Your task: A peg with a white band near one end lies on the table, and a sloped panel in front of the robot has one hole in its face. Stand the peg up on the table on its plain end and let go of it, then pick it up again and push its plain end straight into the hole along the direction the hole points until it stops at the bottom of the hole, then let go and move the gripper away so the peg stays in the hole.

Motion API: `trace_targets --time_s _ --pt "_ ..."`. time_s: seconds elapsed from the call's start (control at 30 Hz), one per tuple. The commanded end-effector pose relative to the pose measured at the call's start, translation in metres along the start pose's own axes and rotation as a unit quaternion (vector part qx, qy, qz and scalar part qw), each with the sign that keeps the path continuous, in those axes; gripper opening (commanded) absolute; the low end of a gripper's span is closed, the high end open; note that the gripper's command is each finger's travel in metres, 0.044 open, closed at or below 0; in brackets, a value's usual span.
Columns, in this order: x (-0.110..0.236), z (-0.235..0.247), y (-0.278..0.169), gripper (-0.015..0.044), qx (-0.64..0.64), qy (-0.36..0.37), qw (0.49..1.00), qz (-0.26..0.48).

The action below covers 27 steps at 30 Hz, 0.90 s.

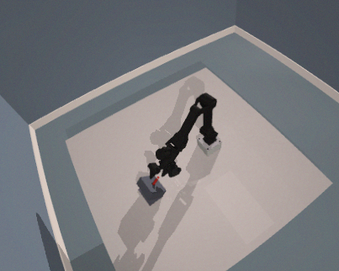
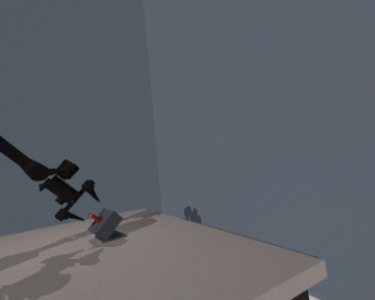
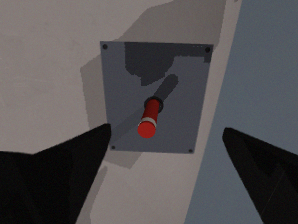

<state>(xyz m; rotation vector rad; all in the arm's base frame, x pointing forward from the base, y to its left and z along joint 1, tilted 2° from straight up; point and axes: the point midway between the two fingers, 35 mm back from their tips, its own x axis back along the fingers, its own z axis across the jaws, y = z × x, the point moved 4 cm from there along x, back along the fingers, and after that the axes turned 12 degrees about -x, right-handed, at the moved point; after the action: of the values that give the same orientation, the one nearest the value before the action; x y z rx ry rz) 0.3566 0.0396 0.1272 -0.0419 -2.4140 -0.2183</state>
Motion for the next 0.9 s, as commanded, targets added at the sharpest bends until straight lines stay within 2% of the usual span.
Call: trace_targets --time_s 0.0,0.87 --pt "0.004 0.002 -0.001 0.044 -0.001 0.004 1.0 0.003" --pt "0.034 -0.002 0.001 0.044 -0.001 0.005 1.0 0.002"
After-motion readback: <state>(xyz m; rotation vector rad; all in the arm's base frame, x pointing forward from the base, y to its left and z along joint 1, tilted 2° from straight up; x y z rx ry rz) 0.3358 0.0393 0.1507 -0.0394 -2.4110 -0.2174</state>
